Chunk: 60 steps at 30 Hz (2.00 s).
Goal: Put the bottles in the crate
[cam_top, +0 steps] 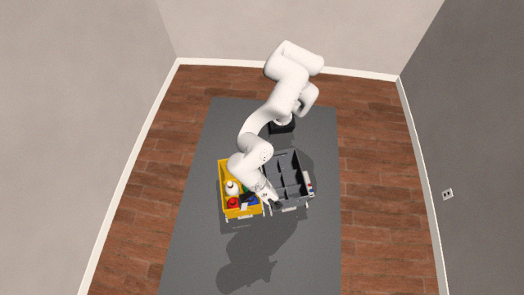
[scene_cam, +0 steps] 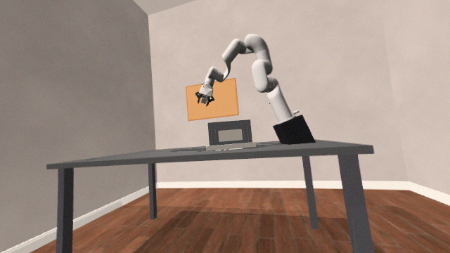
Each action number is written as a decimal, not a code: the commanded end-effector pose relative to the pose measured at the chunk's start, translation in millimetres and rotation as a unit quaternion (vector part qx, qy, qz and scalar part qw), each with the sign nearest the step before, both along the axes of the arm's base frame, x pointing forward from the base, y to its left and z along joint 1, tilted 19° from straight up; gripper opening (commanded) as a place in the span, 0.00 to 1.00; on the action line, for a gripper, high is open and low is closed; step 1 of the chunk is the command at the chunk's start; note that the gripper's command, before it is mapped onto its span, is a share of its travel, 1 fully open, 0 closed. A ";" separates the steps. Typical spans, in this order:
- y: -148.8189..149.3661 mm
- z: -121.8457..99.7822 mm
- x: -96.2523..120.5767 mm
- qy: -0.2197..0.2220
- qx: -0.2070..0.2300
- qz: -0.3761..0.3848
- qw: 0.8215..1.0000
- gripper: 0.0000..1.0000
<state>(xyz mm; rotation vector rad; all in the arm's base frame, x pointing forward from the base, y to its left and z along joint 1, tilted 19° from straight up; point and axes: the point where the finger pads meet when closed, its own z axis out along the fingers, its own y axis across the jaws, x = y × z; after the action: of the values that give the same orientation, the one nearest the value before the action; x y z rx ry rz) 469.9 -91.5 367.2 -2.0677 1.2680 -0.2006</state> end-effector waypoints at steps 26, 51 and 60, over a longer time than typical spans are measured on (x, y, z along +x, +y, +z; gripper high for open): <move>120.5 -0.3 -18.6 0.045 -0.046 0.059 0.996 0.65; 220.1 -7.2 -62.4 0.081 -0.136 0.119 0.980 0.65; 249.4 -10.2 -81.5 0.083 -0.157 0.128 0.976 0.65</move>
<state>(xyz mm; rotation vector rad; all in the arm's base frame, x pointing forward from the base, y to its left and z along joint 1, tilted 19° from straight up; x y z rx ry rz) 395.4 146.3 356.1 -2.5072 1.1224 -0.0984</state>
